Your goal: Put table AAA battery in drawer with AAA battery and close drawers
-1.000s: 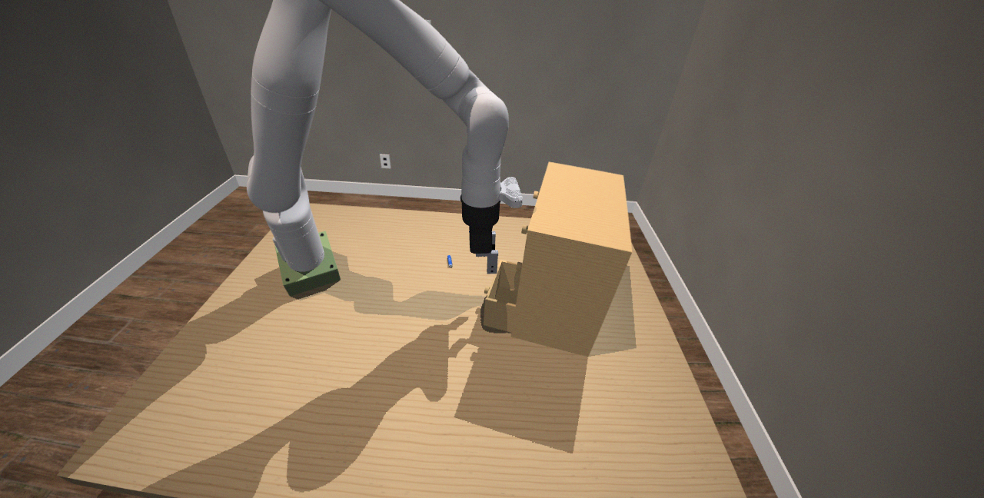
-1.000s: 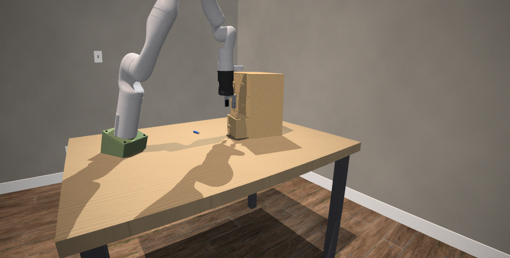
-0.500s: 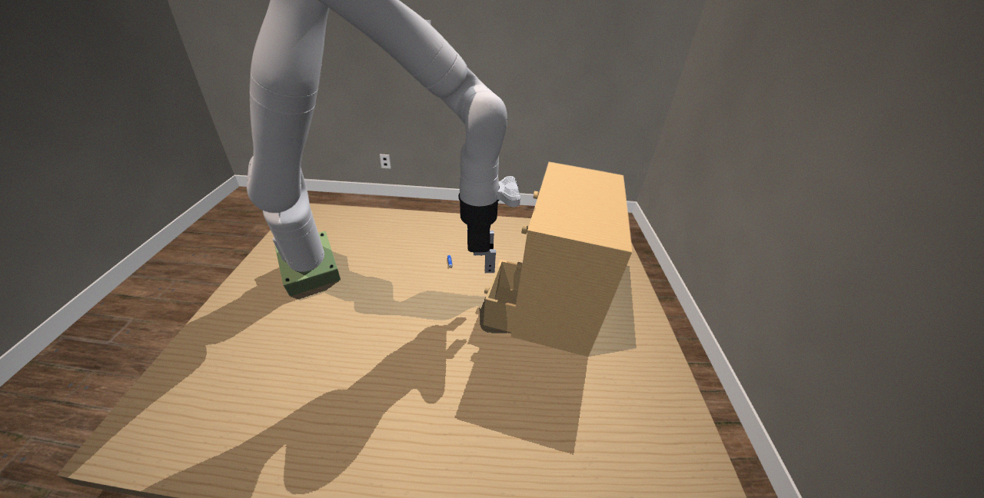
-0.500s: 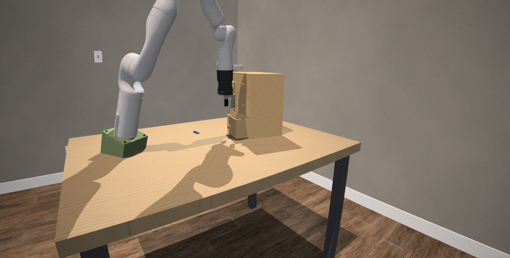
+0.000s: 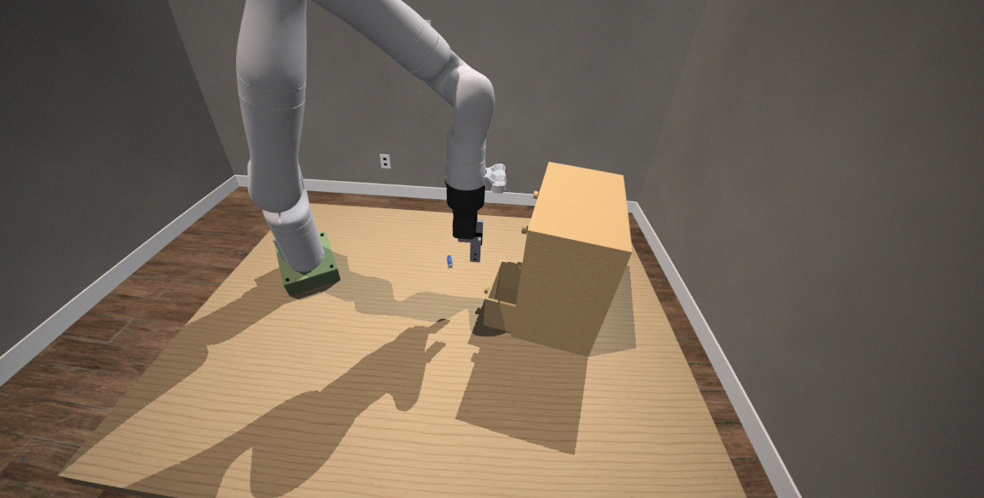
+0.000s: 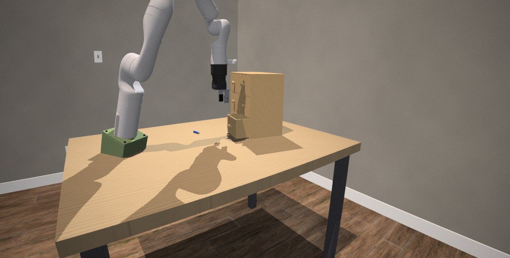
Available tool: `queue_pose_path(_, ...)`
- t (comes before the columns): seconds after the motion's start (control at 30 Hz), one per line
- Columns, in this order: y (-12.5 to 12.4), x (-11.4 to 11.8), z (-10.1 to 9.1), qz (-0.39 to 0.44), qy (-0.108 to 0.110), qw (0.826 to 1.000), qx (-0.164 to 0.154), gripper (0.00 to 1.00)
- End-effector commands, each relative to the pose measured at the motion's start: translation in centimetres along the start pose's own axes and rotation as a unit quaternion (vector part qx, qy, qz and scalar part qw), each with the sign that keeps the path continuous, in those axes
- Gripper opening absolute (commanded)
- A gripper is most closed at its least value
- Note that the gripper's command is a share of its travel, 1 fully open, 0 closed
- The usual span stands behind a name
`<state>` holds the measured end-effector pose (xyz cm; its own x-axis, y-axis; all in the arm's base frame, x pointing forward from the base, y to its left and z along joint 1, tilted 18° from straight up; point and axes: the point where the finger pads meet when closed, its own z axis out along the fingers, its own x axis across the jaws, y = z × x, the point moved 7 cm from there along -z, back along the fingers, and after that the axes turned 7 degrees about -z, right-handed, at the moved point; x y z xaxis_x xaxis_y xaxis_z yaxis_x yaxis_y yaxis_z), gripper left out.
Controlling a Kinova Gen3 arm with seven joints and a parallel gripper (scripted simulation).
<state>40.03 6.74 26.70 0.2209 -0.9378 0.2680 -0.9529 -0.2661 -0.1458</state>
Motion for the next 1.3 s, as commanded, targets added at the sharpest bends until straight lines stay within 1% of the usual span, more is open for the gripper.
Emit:
queue_pose_path(0.0, 0.5, -0.6, -1.3, 0.007, -0.003, 1.0, 0.007, 1.0)
queue_pose_path(0.37, 3.7, -1.8, -4.9, 0.068, 0.0, 0.998, 0.001, 1.0)
queue_pose_path(0.43, 3.7, -1.8, -4.9, 0.068, 0.0, 0.998, 0.001, 1.0)
queue_pose_path(0.7, 5.3, -2.4, -6.6, 0.097, 0.001, 0.995, -0.001, 1.0)
queue_pose_path(0.93, 5.9, -2.6, -7.2, 0.108, 0.002, 0.994, -0.002, 1.0)
queue_pose_path(1.27, 5.9, -2.7, -7.2, 0.109, 0.002, 0.994, -0.002, 1.0)
